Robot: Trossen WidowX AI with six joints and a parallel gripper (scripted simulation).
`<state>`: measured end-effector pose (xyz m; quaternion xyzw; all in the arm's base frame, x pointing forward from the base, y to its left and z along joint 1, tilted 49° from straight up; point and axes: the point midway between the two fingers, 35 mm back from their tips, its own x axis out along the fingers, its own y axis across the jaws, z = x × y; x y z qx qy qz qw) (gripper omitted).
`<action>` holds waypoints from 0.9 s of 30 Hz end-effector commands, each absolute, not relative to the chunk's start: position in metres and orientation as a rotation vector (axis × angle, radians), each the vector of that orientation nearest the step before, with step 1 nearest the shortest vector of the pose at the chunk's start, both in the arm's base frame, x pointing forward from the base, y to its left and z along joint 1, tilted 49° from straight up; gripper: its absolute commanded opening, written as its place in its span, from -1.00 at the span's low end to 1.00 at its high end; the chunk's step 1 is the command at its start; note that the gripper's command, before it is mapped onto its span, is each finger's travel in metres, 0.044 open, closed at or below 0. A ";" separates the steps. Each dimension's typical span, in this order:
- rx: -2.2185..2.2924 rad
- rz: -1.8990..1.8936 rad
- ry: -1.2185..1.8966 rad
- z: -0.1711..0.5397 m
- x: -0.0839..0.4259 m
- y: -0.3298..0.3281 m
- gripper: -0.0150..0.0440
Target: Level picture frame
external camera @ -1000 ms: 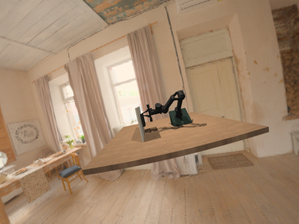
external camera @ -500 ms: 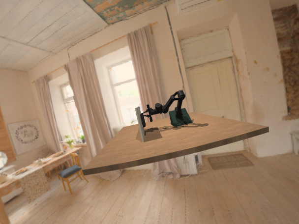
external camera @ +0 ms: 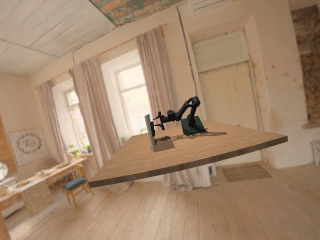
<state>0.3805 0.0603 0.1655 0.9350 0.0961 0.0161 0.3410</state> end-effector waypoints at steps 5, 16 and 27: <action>2.556 0.032 0.244 0.168 0.316 0.050 0.39; 2.629 0.026 0.253 0.172 0.290 0.033 0.39; 2.792 -0.004 0.262 0.178 0.241 0.002 0.39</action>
